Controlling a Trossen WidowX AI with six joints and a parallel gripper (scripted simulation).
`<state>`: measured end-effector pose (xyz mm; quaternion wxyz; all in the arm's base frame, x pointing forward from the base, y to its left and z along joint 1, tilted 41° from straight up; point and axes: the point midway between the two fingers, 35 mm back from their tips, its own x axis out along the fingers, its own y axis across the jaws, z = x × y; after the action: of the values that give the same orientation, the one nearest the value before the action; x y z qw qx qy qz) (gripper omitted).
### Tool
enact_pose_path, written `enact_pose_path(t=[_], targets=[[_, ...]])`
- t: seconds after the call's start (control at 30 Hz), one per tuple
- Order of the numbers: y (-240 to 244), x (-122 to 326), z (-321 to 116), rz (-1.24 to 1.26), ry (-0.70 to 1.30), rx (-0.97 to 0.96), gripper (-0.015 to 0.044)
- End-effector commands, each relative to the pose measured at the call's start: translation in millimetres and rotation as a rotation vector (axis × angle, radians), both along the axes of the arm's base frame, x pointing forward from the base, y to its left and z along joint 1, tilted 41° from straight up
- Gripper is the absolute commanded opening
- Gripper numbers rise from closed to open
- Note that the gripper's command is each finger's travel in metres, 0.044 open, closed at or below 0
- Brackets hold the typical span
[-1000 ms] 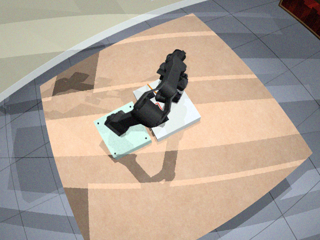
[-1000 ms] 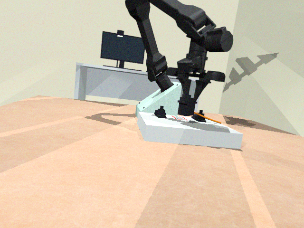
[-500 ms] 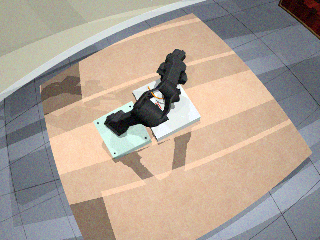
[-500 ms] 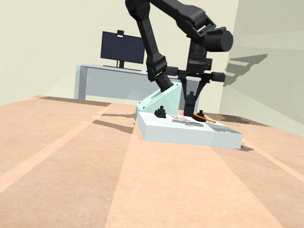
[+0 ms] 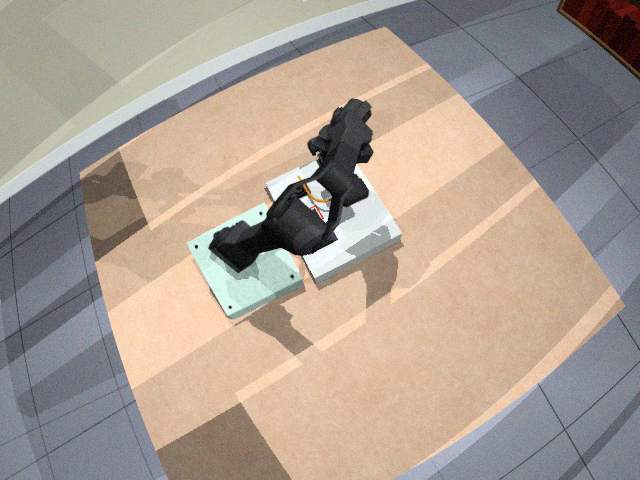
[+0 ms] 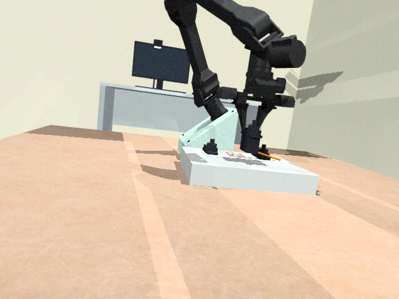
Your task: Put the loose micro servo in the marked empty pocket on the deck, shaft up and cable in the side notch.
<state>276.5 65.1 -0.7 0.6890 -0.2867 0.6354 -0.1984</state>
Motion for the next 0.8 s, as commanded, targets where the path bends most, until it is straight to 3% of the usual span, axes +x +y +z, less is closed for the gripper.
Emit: enact_pose_path(t=[0.0,0.77], targets=[[0,-9,0,0.010,0.009,0.002,0.0000],[-15,-107,-3,0.010,0.014,0.002,0.0000]])
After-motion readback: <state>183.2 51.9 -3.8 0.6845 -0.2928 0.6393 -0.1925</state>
